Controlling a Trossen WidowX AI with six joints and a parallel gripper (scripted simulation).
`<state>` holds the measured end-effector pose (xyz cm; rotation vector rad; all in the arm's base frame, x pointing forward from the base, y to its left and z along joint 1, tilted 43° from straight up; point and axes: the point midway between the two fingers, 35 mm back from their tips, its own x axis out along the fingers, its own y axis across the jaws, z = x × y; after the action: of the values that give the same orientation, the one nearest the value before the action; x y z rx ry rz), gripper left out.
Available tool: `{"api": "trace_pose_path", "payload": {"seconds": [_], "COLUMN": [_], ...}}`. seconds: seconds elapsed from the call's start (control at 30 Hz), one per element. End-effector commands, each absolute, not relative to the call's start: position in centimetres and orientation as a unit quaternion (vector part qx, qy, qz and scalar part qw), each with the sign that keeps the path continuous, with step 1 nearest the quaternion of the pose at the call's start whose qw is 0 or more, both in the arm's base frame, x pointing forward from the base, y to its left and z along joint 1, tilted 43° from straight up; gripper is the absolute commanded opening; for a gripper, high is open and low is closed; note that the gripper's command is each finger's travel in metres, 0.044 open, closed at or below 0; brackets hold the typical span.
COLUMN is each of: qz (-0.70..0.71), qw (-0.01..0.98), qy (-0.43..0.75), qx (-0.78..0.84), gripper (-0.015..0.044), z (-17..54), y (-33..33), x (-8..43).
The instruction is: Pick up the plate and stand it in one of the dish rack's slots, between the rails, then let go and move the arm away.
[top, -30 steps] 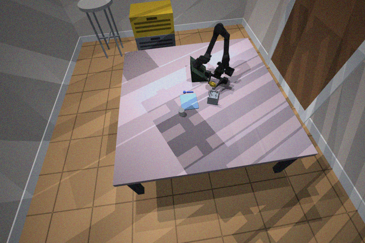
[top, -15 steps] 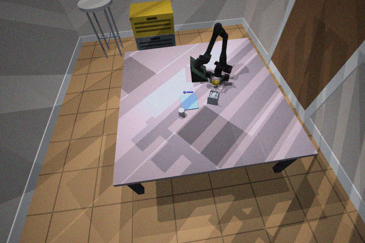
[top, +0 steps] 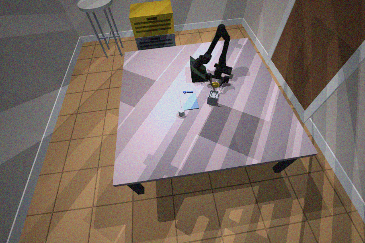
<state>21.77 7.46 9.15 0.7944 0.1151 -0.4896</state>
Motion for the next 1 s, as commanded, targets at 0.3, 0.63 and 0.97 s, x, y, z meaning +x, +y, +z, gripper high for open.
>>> {"api": "trace_pose_path", "payload": {"seconds": [0.3, 0.63, 0.97], "qz": [-0.236, -0.236, -0.237], "qw": [0.892, 0.891, 0.89], "qy": [0.055, 0.054, 0.052], "qx": [0.383, 0.384, 0.385], "gripper": [0.0, 0.0, 0.0], "z": [7.8, 7.5, 7.0], "y": [7.7, 7.2, 6.8], "x": [23.2, 24.3, 25.5]}}
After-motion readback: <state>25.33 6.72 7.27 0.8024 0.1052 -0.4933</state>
